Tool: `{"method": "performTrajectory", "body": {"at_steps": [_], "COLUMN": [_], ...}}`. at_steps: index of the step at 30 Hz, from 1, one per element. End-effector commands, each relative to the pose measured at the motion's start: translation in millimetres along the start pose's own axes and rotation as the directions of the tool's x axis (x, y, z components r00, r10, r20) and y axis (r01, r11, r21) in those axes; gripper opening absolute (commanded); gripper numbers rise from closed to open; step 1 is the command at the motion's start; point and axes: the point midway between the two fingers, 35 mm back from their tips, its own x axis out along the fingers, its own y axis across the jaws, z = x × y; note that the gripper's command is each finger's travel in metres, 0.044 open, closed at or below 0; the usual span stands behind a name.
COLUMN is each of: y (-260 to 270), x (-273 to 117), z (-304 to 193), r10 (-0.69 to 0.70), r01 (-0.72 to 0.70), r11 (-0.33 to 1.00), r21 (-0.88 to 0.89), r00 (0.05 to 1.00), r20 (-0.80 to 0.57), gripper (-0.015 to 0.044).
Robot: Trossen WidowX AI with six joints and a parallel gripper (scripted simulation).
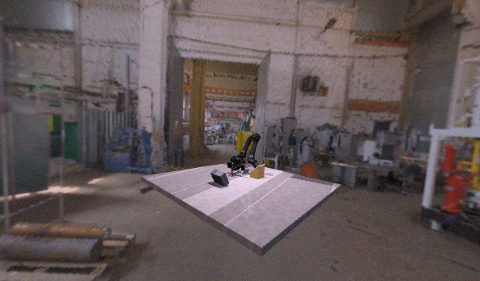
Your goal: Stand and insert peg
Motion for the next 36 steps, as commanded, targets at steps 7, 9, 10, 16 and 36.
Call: {"method": "performTrajectory", "body": {"at_steps": [7, 9, 10, 16, 36], "y": [1, 1, 1, 2, 1], "x": [-5, -6, -6, -10, -10], "z": [-3, -4, -4, -7, -11], "r10": [0.004, 0.004, 0.004, 0.005, 0.003], "r01": [-0.004, -0.004, -0.005, -0.005, -0.003], "r11": [1.0, 1.0, 1.0, 1.0, 1.0], "r21": [0.002, 0.001, 0.001, 0.001, 0.003], "r00": [0.997, 0.995, 0.994, 0.987, 0.989], "r20": [0.083, 0.1, 0.109, 0.16, 0.145], "gripper": [0.0049, 0.0049, 0.0049, 0.0049, 0.0049]}}
